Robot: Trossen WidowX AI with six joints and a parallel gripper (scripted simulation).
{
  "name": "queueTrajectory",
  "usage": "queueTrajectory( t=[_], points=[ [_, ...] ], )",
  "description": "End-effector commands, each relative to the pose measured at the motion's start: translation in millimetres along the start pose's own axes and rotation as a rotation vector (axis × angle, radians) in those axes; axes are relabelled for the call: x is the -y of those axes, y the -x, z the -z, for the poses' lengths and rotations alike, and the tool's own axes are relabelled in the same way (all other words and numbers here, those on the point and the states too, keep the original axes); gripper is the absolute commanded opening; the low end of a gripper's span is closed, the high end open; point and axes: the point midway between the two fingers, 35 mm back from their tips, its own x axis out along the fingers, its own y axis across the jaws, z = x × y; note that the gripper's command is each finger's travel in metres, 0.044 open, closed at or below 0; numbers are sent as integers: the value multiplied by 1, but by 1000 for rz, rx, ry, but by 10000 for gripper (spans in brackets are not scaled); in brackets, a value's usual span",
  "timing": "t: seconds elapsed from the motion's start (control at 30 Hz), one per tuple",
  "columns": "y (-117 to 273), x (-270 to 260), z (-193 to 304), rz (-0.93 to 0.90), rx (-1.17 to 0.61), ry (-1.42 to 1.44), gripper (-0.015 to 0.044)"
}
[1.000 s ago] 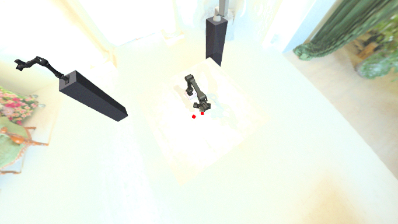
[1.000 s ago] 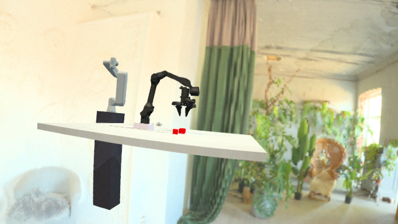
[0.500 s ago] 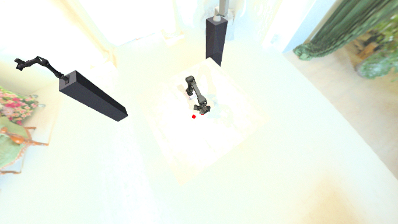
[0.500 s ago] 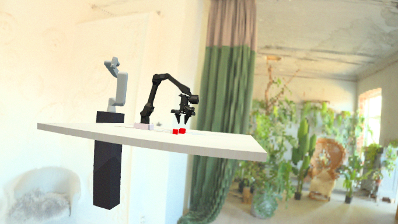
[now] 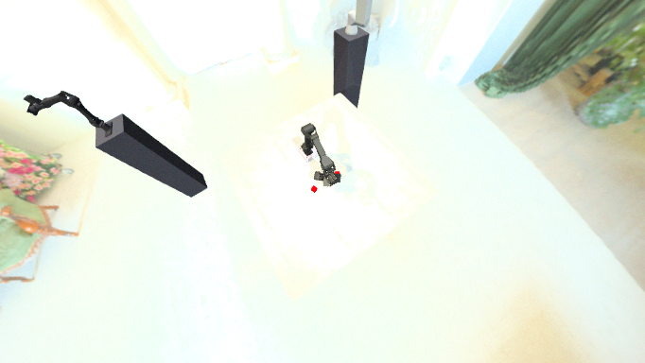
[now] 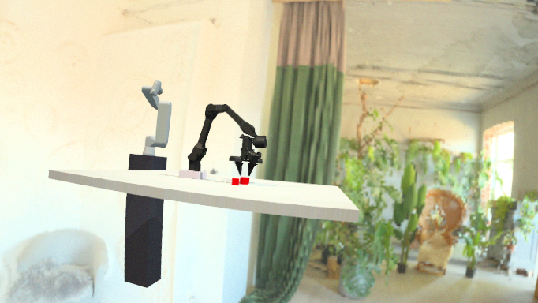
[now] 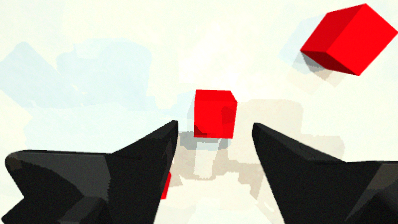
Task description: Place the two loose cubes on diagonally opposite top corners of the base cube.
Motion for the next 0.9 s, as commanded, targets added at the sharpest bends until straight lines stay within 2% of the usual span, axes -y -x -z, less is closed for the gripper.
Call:
queueTrajectory(
  t=[0.0, 0.5, 0.7, 0.87],
  points=[
    [-9, 0, 1, 0, -7, -5, 265],
    [-31, 1, 2, 1, -7, -5, 265],
    [-31, 1, 2, 1, -7, -5, 108],
    [-30, 1, 1, -1, -1, -11, 105]
  ],
)
